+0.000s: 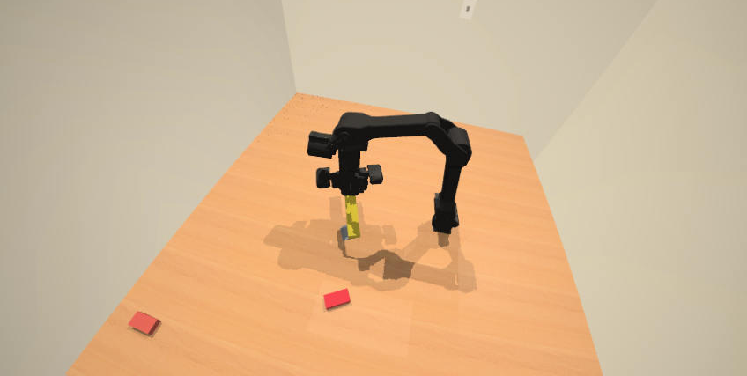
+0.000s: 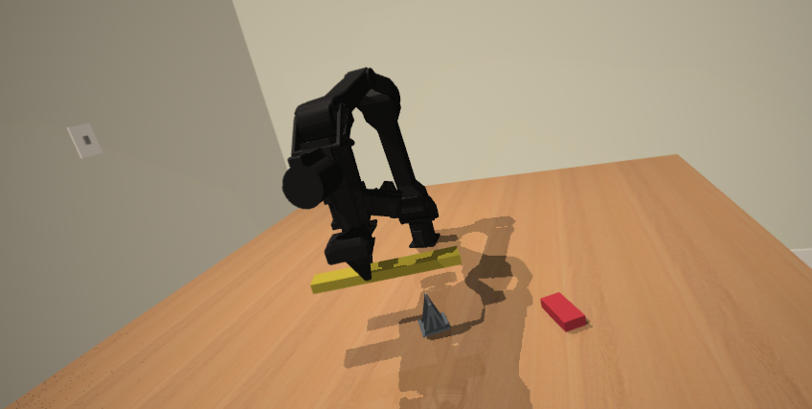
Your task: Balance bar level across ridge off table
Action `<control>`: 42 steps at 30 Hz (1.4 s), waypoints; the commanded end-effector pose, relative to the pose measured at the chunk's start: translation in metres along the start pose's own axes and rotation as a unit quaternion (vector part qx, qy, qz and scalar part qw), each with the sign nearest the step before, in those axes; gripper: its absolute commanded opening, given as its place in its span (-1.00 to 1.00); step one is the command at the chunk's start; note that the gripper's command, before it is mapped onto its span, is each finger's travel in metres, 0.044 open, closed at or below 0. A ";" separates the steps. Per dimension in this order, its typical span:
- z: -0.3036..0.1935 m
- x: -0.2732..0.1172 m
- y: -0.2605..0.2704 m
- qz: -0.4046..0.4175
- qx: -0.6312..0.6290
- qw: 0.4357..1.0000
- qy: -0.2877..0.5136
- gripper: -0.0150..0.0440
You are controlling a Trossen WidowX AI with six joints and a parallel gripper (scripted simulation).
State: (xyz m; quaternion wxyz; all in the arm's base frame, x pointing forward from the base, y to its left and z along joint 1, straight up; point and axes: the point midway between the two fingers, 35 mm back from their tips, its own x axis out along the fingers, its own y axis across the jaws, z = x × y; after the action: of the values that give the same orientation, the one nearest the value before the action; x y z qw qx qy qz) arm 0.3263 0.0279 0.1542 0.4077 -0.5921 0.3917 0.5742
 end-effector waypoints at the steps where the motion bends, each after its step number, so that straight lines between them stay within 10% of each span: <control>1: 0.013 0.000 -0.005 -0.001 -0.016 1.000 0.000 -0.49; 42: 0.055 0.042 -0.019 -0.002 -0.068 0.998 -0.002 -0.49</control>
State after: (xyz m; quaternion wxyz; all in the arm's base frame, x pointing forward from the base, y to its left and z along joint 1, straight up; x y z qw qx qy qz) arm 0.3260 0.0863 0.1177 0.3681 -0.6192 0.3486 0.5996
